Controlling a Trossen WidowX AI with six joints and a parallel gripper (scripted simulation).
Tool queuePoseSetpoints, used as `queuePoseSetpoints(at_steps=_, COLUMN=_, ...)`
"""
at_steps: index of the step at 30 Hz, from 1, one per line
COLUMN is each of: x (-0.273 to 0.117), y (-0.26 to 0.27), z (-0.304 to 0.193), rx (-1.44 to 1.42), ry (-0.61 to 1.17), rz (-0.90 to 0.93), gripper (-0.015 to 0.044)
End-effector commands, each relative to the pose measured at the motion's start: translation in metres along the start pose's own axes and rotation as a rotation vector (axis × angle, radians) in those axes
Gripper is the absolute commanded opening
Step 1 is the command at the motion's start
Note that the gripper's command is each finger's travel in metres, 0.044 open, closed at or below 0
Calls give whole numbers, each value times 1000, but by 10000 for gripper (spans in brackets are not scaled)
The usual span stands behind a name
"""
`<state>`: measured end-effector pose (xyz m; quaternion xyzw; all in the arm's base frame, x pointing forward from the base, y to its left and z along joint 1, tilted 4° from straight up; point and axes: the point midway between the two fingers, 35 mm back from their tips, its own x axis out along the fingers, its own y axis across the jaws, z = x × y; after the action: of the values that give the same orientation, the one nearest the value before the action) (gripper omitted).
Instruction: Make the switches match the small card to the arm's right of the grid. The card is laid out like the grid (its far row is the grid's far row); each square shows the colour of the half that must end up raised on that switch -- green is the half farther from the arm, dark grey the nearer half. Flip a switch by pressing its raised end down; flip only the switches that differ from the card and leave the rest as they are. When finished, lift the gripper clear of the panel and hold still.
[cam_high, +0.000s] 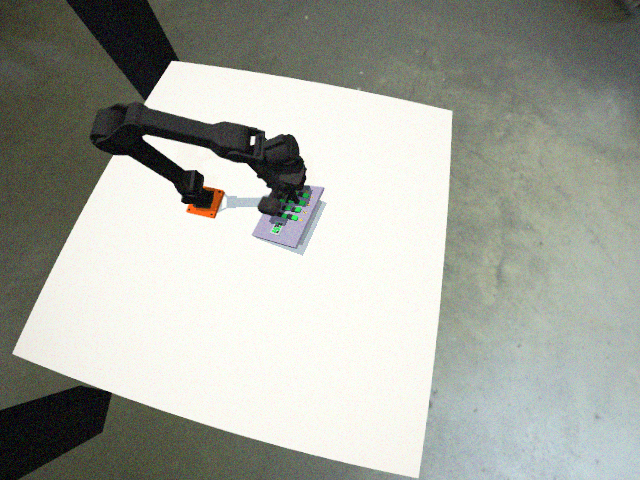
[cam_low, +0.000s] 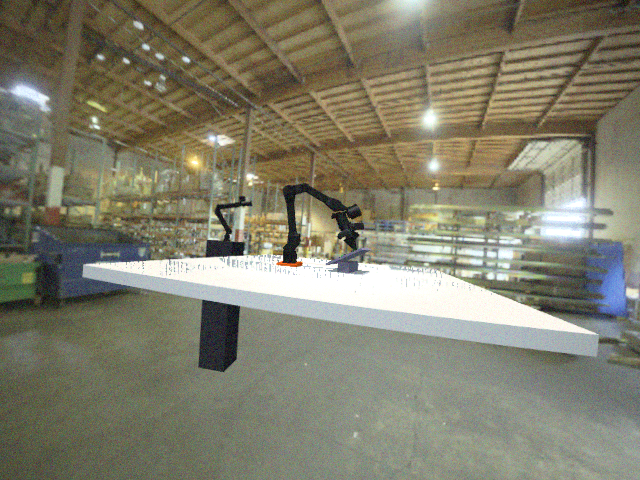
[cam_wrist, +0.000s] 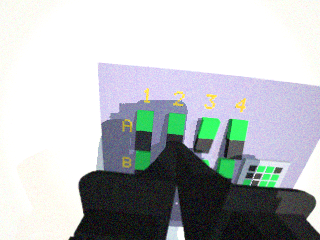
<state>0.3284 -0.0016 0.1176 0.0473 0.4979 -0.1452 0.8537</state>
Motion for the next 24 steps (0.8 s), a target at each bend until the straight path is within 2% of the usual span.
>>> queuePoseSetpoints(at_steps=1, x=1, y=0, z=0, rx=-4, ry=0, rz=3, gripper=0)
queuePoseSetpoints(at_steps=21, x=4, y=0, z=0, rx=-4, ry=0, rz=3, gripper=0)
queuePoseSetpoints(at_steps=24, x=-20, y=1, z=2, rx=-1, ry=10, rz=2, gripper=0)
